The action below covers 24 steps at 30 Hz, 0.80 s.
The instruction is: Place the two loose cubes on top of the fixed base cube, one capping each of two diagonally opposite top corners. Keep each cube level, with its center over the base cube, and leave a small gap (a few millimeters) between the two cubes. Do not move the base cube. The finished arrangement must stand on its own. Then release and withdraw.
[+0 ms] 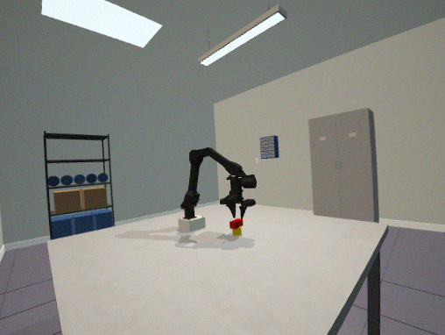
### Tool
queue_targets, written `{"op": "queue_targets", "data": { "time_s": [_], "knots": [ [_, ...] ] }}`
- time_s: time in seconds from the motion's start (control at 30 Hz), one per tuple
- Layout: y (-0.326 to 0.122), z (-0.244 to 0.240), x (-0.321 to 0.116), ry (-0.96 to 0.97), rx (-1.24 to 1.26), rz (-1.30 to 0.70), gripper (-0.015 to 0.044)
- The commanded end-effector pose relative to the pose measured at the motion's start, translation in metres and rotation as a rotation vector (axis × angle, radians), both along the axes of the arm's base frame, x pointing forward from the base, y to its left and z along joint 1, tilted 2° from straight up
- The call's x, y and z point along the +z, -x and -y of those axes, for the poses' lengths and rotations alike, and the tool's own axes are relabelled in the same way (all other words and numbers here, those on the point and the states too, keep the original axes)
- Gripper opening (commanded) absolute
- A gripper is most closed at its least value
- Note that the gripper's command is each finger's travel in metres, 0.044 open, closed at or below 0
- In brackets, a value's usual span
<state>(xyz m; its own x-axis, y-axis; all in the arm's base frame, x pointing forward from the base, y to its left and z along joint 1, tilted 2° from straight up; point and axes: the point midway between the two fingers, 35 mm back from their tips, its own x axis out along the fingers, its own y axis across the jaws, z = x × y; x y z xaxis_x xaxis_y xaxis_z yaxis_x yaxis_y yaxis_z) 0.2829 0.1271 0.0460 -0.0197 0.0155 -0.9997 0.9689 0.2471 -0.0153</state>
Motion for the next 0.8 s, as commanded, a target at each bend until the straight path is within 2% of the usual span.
{"op": "queue_targets", "data": {
  "time_s": [0.0,0.7,0.77],
  "knots": [
    [-0.001,0.000,0.008,0.000,0.001,0.001,0.0205],
    [-0.001,0.000,0.046,0.000,0.001,0.001,0.0205],
    [-0.001,-0.002,0.045,-0.001,-0.002,0.003,0.0258]
  ]
}}
